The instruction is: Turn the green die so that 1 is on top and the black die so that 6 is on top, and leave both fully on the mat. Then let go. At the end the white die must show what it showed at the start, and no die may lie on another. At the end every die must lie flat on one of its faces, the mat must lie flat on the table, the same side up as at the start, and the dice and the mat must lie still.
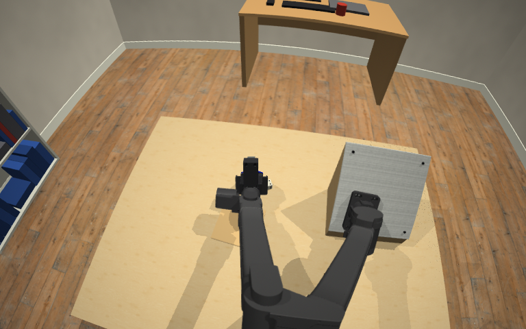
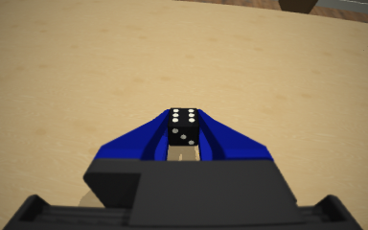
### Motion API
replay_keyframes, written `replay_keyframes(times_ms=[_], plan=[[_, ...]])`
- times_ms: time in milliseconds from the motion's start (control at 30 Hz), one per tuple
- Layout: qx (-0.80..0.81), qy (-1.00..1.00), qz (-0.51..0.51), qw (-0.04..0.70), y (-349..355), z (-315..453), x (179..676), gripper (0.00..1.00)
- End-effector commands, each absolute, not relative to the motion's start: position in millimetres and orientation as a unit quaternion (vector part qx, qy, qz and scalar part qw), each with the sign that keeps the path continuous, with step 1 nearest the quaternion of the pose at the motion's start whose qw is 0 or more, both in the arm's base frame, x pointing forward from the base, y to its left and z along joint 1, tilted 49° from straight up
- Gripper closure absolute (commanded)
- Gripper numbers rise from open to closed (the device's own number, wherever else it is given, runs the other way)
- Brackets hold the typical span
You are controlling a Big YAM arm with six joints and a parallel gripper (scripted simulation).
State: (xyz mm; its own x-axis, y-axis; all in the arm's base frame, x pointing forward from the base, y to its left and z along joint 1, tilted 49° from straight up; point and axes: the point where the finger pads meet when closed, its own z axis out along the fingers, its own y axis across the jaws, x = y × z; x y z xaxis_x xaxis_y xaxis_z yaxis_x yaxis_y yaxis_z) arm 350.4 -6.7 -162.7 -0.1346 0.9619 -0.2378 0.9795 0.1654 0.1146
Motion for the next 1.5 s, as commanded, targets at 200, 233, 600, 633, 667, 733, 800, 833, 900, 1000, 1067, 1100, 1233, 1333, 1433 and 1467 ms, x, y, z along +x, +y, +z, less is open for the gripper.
replay_keyframes(times_ms=[200, 233, 600, 633, 667, 733, 800, 833, 900, 1000, 1067, 1100, 1233, 1333, 1433, 1467], plan=[[0.648, 0.748, -0.027, 0.139, -5.2, -160.3, 360.3, 0.80], [0.648, 0.748, -0.027, 0.139, -5.1, -160.4, 360.3, 0.80], [0.647, 0.750, -0.027, 0.139, -3.2, -162.0, 359.6, 0.80], [0.646, 0.750, -0.028, 0.138, -2.9, -162.2, 359.2, 0.80], [0.646, 0.750, -0.028, 0.138, -2.7, -162.5, 359.1, 0.80], [0.646, 0.750, -0.028, 0.138, -2.7, -162.5, 359.2, 0.80], [0.647, 0.750, -0.027, 0.139, -3.1, -162.0, 359.8, 0.80], [0.647, 0.750, -0.027, 0.139, -3.1, -161.9, 359.9, 0.80], [0.647, 0.750, -0.027, 0.139, -3.1, -161.9, 359.9, 0.80], [0.647, 0.750, -0.027, 0.139, -3.2, -161.8, 360.0, 0.80], [0.647, 0.750, -0.027, 0.139, -3.2, -161.8, 360.0, 0.80], [0.647, 0.750, -0.027, 0.139, -3.2, -161.8, 360.0, 0.80], [0.647, 0.750, -0.027, 0.139, -3.2, -161.8, 360.0, 0.80], [0.647, 0.750, -0.027, 0.139, -3.2, -161.8, 360.0, 0.80], [0.647, 0.750, -0.027, 0.139, -3.2, -161.8, 360.0, 0.80], [0.647, 0.750, -0.027, 0.139, -3.2, -161.8, 360.0, 0.80]])
